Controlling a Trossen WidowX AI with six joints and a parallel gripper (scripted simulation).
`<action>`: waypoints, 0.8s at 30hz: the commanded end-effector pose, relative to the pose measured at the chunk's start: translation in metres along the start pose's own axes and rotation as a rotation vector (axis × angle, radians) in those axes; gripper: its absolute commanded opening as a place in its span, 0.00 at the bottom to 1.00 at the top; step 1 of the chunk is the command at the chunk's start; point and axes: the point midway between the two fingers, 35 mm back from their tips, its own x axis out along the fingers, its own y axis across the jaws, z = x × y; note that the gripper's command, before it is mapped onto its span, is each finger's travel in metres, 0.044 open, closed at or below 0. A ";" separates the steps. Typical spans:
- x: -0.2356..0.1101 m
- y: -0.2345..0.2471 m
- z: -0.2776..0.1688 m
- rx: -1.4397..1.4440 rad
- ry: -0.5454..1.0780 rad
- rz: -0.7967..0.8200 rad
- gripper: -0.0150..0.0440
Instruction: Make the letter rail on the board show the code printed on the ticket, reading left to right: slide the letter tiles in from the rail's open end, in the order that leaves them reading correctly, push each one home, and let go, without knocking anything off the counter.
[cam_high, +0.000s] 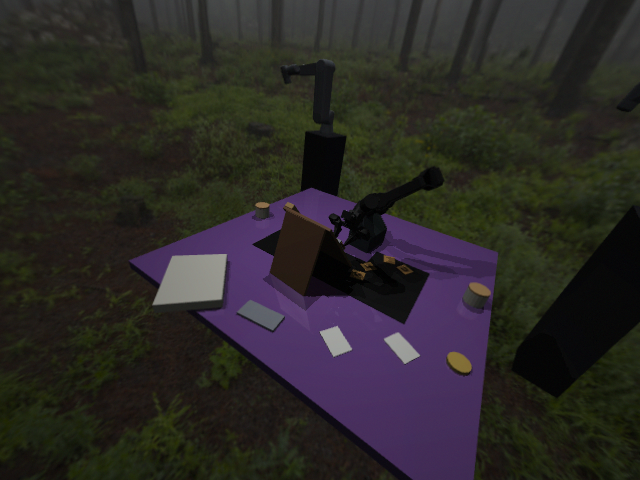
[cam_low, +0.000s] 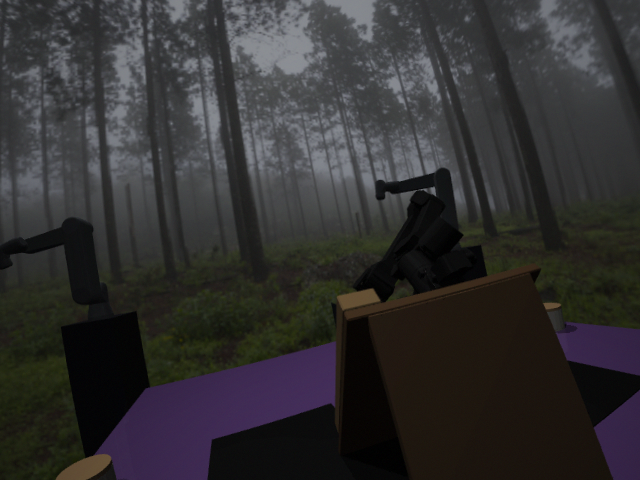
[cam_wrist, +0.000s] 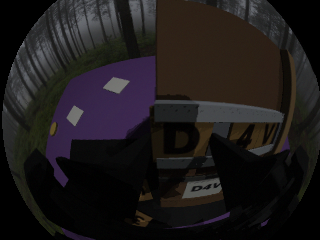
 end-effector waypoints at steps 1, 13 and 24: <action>0.000 -0.003 -0.001 0.000 0.004 0.000 0.25; 0.001 -0.010 -0.002 0.000 0.004 0.000 0.25; 0.001 -0.015 -0.002 0.000 0.004 0.000 0.25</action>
